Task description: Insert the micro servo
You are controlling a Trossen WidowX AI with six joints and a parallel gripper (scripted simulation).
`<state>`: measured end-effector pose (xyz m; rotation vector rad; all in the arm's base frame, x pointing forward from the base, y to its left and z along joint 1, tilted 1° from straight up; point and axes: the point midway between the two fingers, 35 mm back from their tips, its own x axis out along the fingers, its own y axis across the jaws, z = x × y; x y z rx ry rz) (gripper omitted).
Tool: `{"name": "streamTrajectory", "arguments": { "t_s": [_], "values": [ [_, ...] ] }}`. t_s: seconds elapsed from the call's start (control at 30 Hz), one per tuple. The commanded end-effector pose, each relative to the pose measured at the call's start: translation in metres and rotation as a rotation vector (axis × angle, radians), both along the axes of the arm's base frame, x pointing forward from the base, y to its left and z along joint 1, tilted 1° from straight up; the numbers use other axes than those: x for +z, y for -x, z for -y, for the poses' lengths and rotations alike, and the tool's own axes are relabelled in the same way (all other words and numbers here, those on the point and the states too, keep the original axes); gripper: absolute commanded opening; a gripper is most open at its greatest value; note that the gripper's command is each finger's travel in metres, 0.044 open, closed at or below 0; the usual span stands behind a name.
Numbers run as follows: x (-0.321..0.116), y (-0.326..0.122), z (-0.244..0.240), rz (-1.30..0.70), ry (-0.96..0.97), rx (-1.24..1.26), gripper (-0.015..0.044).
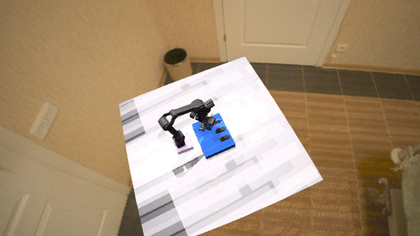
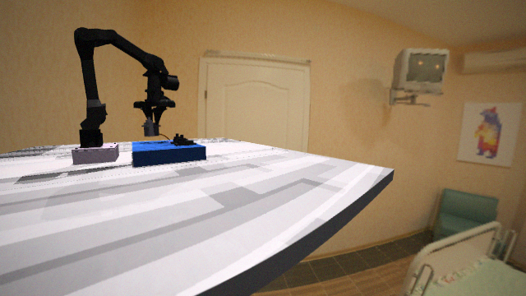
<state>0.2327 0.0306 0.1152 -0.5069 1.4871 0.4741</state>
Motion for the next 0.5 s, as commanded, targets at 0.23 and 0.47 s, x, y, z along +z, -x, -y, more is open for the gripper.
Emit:
{"name": "streamTrajectory", "arguments": {
  "t_s": [0.23,0.47],
  "values": [
    [0.0009,-0.0009,-0.0003,0.009,-0.016,-0.406,0.0000],
    [0.0009,-0.0009,-0.0004,0.012,-0.024,-0.649,0.0000]
  ]
}}
